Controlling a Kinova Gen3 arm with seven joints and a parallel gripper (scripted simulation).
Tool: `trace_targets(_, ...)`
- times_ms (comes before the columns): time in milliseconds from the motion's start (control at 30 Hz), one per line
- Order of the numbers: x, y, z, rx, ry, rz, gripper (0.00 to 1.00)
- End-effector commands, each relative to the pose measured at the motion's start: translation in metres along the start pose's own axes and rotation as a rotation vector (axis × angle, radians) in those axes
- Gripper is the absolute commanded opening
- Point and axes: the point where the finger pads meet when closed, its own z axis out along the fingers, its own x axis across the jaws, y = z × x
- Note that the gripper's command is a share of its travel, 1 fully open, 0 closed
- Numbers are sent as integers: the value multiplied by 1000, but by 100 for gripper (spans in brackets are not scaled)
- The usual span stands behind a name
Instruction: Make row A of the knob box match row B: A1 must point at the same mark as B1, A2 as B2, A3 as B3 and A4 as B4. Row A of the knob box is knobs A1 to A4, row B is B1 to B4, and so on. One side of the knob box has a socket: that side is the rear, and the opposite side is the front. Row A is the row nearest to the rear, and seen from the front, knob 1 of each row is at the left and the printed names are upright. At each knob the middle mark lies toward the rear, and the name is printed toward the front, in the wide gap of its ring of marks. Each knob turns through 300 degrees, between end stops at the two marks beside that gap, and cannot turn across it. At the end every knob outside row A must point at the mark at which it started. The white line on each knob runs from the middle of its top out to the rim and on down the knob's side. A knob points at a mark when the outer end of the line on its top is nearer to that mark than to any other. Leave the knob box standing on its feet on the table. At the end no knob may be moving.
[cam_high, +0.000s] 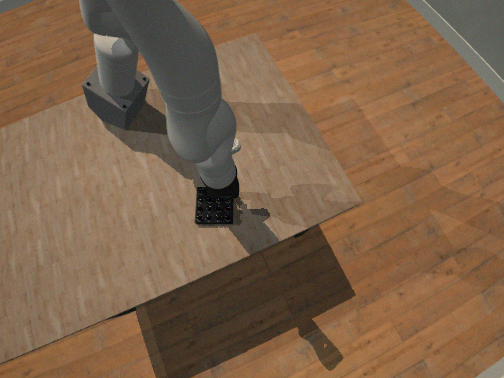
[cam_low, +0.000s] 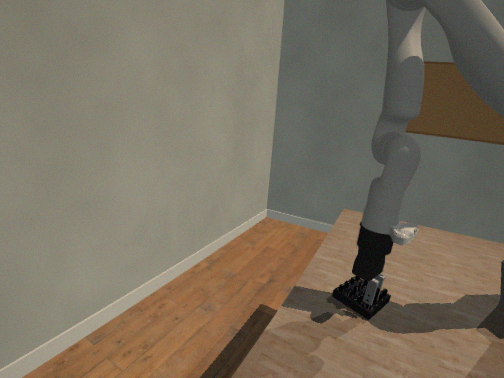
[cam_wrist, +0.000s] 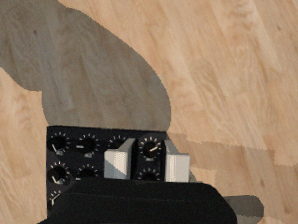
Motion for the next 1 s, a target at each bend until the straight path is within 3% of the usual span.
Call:
trace_targets(0,0,-1,1,1,0,-2,46)
trace_targets(967,1,-1,13,1,0,-2,46)
